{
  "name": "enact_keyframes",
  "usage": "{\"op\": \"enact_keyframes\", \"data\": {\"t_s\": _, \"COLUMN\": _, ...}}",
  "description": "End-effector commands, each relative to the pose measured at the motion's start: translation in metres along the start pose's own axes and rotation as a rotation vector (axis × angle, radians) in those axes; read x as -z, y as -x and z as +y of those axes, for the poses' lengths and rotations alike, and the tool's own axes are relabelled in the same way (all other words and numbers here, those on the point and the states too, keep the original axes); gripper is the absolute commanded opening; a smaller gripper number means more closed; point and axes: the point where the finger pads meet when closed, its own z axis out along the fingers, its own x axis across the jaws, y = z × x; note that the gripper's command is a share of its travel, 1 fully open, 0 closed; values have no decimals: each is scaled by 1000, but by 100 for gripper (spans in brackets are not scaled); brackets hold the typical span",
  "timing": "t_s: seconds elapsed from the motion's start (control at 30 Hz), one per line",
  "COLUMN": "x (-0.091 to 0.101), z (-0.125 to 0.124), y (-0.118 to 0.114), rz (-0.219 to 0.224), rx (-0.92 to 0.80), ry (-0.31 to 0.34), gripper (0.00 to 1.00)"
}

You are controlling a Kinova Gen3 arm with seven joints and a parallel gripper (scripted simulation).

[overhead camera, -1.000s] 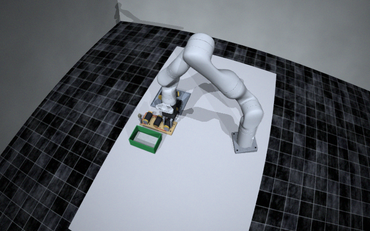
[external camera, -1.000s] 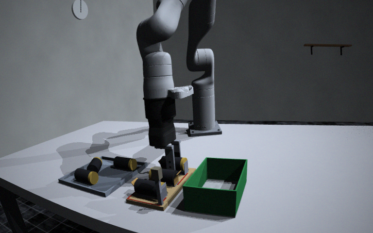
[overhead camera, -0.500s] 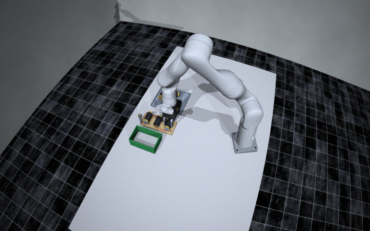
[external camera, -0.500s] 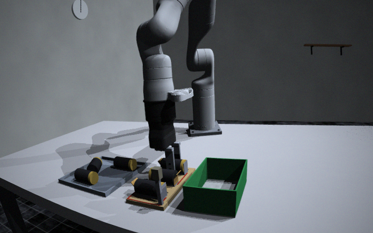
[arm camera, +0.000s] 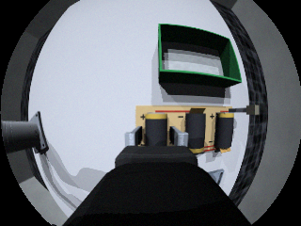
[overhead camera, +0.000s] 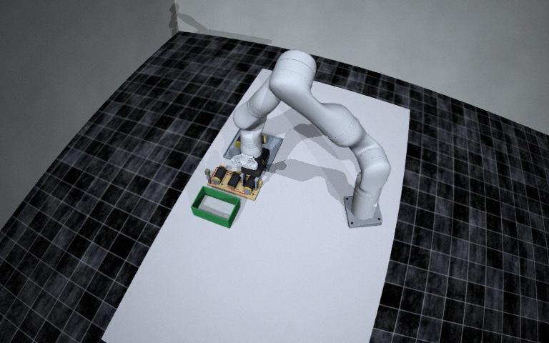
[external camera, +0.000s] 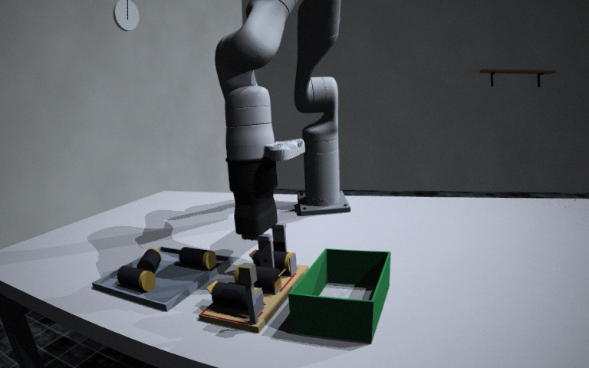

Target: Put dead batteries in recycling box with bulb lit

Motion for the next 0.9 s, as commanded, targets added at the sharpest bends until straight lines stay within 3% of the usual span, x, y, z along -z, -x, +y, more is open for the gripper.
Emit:
{"op": "enact_keyframes", "data": {"t_s": 0.0, "x": 1, "z": 0, "y": -1, "rz": 2, "rx": 0, "ry": 0, "gripper": 90}}
{"op": "enact_keyframes", "data": {"t_s": 0.47, "x": 4, "z": 0, "y": -1, "rz": 2, "rx": 0, "ry": 0, "gripper": 90}}
{"op": "enact_keyframes", "data": {"t_s": 0.87, "x": 53, "z": 0, "y": 0, "rz": 2, "rx": 0, "ry": 0, "gripper": 90}}
